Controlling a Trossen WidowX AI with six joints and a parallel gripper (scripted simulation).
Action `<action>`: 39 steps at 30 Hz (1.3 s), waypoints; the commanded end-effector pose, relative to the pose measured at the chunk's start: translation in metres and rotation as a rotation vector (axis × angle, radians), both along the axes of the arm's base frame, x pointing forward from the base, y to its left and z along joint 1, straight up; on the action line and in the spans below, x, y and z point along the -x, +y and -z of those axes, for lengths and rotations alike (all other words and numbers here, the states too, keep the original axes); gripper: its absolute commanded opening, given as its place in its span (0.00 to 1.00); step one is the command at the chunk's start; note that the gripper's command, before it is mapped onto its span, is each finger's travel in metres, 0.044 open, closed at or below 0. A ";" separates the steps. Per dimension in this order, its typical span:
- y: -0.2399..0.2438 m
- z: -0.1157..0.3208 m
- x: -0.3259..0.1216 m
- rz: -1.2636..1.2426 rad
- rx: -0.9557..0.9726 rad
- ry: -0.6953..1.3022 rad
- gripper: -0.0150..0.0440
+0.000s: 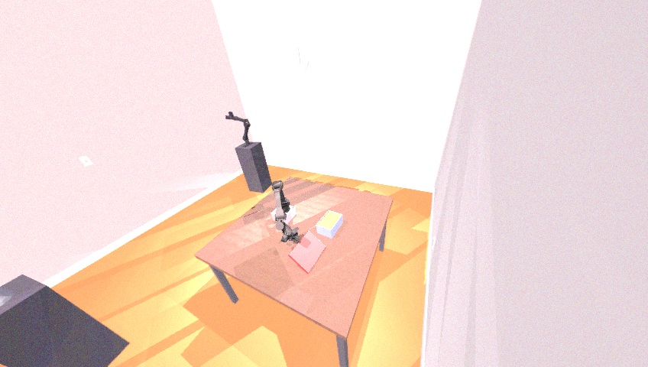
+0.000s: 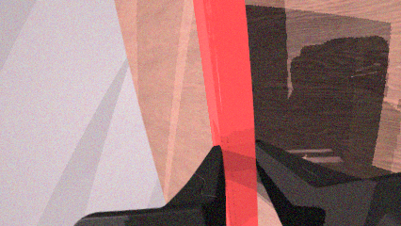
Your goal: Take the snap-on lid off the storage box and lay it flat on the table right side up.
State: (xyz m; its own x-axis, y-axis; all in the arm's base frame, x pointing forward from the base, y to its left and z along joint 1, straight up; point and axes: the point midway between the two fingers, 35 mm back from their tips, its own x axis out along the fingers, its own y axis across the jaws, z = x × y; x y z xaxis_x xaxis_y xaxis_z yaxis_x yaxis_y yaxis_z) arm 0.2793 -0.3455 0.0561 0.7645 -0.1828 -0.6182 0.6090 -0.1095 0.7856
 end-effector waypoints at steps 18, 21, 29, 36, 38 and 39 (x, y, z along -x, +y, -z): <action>0.002 0.025 0.001 0.001 -0.016 0.013 0.25; 0.002 0.028 0.001 0.001 -0.016 0.013 0.25; 0.002 0.034 0.001 0.001 -0.016 0.013 0.25; 0.002 0.040 0.001 0.001 -0.016 0.013 0.25; 0.002 0.041 0.001 0.001 -0.016 0.013 0.25; 0.002 0.042 0.001 0.001 -0.016 0.013 0.25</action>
